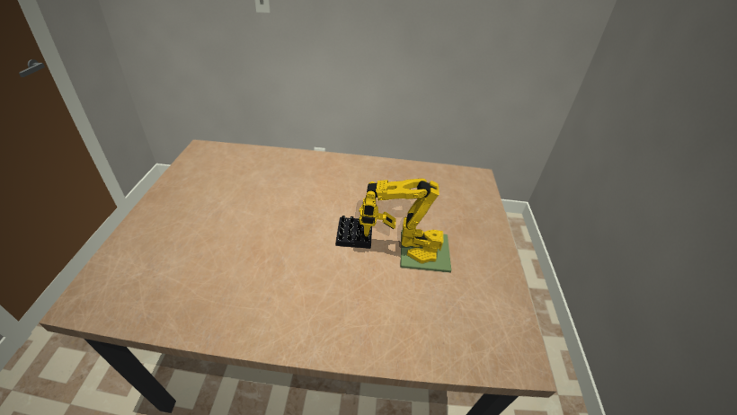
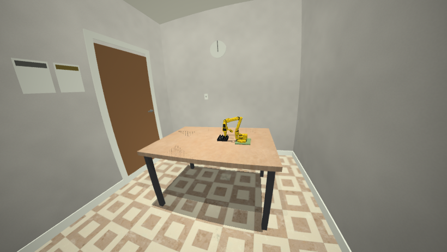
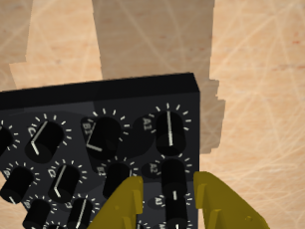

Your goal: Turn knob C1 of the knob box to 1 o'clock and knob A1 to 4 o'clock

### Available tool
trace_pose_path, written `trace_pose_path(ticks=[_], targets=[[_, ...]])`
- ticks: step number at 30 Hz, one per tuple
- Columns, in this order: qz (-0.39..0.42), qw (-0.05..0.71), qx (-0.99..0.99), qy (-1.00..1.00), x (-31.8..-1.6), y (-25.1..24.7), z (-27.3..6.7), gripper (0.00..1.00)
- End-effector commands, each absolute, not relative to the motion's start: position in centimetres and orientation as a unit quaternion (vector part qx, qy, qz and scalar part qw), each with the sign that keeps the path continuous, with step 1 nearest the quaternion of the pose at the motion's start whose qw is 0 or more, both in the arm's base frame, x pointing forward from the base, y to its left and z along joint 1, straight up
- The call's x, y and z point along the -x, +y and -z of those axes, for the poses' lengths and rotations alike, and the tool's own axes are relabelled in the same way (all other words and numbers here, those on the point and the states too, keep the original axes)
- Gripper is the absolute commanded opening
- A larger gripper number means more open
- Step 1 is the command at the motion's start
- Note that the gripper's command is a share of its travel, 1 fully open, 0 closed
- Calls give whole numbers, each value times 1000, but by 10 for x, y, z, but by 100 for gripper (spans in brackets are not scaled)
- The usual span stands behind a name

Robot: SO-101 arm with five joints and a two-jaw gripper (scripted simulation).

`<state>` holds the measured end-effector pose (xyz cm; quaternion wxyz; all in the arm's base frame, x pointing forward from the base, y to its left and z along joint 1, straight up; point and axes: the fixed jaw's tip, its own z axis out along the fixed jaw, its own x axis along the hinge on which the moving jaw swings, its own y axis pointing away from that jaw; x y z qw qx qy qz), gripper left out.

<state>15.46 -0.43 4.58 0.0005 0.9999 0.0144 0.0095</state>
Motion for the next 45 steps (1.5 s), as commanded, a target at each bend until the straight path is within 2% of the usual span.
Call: trace_pose_path(ticks=[1,45], targets=[[0,0,-1000,24,-151,-2,-42,10],[0,0,-1000,24,-152,0,-44,10]])
